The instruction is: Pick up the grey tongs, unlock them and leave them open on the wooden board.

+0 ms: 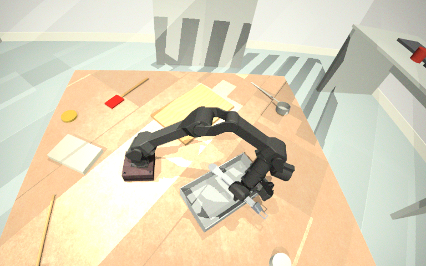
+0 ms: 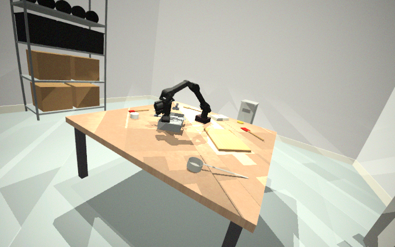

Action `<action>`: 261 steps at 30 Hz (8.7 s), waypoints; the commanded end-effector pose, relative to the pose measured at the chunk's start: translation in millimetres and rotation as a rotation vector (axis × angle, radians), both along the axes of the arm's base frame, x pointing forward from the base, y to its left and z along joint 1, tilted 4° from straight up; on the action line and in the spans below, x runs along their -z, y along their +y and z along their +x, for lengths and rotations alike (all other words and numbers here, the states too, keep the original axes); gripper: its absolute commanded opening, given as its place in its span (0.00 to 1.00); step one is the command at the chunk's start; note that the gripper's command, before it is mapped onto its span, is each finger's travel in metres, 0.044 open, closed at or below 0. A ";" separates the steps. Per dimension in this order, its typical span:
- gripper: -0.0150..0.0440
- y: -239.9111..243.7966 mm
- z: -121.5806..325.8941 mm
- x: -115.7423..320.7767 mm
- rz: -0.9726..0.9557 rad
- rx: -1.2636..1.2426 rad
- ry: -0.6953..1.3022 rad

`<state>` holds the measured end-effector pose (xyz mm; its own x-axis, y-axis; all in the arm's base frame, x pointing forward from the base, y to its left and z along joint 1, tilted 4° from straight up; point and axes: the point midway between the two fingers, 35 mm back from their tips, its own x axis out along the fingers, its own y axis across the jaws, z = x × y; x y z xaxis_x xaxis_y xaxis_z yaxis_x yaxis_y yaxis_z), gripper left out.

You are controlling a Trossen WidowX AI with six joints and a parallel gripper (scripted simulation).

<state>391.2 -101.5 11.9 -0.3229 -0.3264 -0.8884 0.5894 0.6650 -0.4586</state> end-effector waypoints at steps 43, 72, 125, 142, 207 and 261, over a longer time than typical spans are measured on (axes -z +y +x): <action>0.00 -2.7 0.5 -70.1 0.242 -0.007 -0.198; 0.00 55.2 14.7 -88.8 0.412 -0.160 -0.318; 0.00 349.9 -86.7 -152.8 0.570 -1.136 -0.149; 0.00 422.1 -172.5 -159.8 0.606 -1.490 -0.074; 0.00 447.0 -205.7 -177.7 0.636 -1.702 -0.975; 0.00 412.9 -222.9 -192.2 0.665 -1.596 -1.421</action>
<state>167.5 311.8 202.6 0.5687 0.7670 -0.2971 -0.7889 0.6109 0.0670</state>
